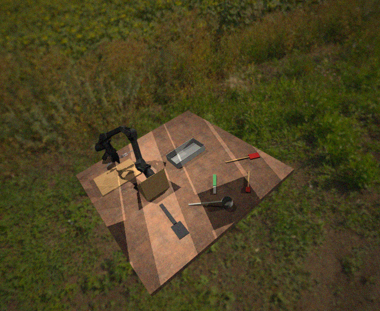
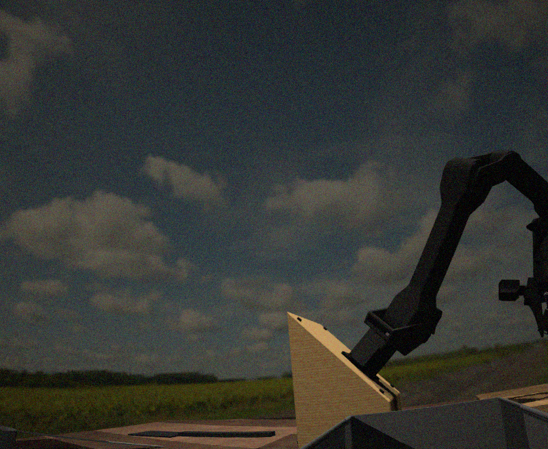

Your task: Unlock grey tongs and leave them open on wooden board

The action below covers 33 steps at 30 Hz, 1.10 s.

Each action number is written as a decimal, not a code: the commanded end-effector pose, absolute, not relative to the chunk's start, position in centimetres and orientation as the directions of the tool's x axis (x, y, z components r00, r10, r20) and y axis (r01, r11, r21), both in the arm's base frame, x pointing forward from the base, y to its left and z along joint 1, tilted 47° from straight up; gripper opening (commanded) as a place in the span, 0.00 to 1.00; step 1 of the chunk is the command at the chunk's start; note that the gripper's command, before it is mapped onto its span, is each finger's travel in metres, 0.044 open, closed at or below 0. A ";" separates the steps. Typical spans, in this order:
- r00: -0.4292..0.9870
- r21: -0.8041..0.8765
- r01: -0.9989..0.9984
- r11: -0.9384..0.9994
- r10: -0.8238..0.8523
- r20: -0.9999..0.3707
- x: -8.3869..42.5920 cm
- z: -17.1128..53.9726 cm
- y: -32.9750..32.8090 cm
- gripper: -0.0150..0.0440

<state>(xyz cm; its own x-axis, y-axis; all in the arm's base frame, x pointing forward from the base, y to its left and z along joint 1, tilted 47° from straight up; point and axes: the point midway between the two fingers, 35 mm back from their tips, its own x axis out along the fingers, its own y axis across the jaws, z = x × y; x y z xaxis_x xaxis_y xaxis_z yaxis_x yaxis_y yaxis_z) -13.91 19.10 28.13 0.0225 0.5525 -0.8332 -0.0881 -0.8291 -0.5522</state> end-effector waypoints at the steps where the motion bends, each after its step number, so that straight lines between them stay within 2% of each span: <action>1: 0.024 -0.576 -0.067 -0.815 0.576 -0.817 -14.7 28.2 18.6 0.00; 25: -0.087 -0.733 0.042 -0.679 0.728 -0.680 -20.0 29.7 14.1 0.00; 33: -0.093 -0.735 0.043 -0.677 0.730 -0.678 -20.1 29.7 14.0 0.00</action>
<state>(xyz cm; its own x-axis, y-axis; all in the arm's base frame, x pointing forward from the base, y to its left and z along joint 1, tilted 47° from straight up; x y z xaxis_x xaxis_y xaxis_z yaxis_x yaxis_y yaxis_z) -20.17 14.02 29.67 -0.0938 0.7276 -0.6796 0.0438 -0.6789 -0.7329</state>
